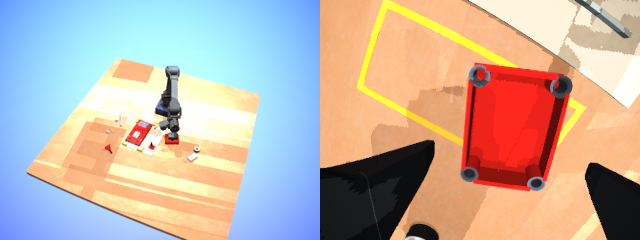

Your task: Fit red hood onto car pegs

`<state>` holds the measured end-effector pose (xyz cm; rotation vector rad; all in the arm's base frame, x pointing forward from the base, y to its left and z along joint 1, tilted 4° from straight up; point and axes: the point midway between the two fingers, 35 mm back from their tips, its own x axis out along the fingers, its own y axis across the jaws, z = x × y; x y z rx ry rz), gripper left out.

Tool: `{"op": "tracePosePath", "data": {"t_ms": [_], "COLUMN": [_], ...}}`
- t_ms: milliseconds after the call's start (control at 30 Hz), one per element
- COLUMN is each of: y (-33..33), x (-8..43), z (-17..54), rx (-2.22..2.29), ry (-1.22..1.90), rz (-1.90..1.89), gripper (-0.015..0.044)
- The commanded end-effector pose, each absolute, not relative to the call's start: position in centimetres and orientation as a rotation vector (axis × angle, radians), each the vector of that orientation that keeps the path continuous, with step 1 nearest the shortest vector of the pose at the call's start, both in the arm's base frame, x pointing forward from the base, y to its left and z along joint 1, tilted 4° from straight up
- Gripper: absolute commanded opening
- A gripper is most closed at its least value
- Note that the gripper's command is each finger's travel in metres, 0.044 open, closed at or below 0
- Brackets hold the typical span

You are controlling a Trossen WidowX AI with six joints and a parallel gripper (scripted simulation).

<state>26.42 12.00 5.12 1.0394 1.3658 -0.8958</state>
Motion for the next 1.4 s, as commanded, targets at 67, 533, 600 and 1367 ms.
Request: {"op": "tracePosePath", "data": {"t_ms": [67,533,600,1367], "y": [12.0,12.1,12.1,12.2], "x": [26.4,26.4,26.4,26.4], "z": [4.6,3.4,3.3,2.0], "rx": [1.041,1.041,1.041,1.041], "ry": [1.362,1.362,1.362,1.362], "rz": [-0.899,-0.899,-0.899,-0.899], "gripper": [0.0440,0.0440,0.0440,0.0440]}}
